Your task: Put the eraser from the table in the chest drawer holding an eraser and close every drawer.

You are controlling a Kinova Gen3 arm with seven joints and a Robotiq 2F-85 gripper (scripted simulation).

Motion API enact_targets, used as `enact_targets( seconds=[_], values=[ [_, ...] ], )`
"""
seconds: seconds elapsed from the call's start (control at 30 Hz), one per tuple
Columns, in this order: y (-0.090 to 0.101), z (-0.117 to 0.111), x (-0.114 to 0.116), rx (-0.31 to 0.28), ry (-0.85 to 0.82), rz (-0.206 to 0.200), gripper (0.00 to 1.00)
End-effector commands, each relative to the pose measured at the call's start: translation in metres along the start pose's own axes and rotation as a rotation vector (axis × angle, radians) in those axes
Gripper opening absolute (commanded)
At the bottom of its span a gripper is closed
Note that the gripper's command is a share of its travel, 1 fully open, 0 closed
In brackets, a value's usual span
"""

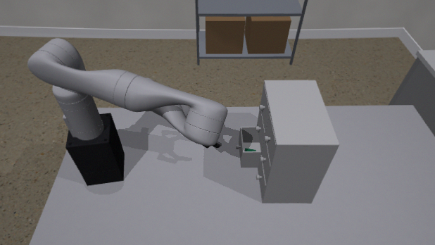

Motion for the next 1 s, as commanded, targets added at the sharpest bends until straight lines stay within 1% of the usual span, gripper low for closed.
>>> enact_targets(
  seconds=[0.0, 0.13, 0.47, 0.97],
  values=[
    [0.008, 0.012, -0.004, -0.017, 0.004, -0.013, 1.0],
    [0.015, 0.017, -0.004, -0.017, 0.004, -0.013, 1.0],
    [0.024, 0.023, -0.003, -0.017, 0.004, -0.013, 1.0],
    [0.026, 0.025, -0.003, -0.017, 0.004, -0.013, 1.0]
  ],
)
Point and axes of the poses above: the point where the finger pads meet when closed, its own y axis back along the fingers, its own x axis across the jaws, z = x × y, the point moved 6 cm from there along y, back along the fingers, and after that the axes turned 5 degrees about -y, right-handed, at the moved point
